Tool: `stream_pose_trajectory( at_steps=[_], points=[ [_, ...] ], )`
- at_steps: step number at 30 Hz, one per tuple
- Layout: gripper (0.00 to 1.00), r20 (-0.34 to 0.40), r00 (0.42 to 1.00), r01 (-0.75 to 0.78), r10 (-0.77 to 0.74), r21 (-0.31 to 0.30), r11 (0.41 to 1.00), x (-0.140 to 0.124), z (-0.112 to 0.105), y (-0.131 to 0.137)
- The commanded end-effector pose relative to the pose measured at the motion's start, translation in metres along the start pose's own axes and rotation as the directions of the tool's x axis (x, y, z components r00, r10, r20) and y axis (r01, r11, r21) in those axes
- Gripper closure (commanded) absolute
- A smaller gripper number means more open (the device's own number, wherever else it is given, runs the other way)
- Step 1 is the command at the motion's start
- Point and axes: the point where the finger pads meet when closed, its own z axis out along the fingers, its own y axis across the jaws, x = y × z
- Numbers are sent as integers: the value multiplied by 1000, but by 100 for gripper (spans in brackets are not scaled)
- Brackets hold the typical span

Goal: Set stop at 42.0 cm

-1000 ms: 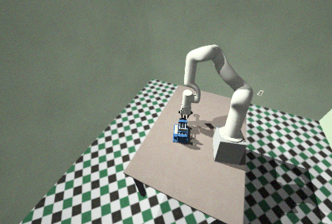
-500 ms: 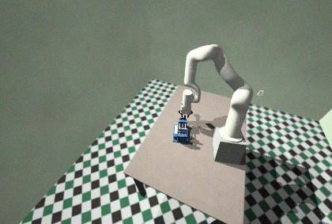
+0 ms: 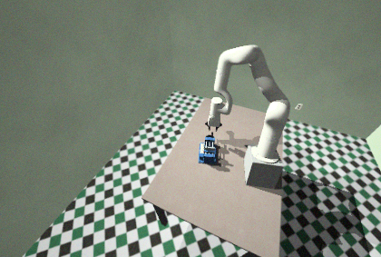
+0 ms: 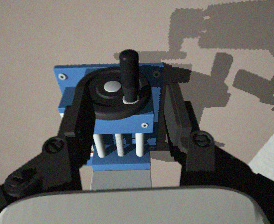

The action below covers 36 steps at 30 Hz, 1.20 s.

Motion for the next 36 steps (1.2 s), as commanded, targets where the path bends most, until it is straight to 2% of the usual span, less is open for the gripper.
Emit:
stream_pose_trajectory(
  at_steps=[1, 10, 29, 32, 36],
  points=[
    [43, 4, 1000, 2, -1, -19, 1000, 1, -25, -1],
    [43, 4, 1000, 2, -1, -19, 1000, 1, -41, -1],
    [43, 4, 1000, 2, -1, -19, 1000, 0, -41, -2],
    [43, 4, 1000, 2, -1, -19, 1000, -7, -41, -16],
    [43, 4, 1000, 2, -1, -19, 1000, -26, -41, -54]
  ],
)
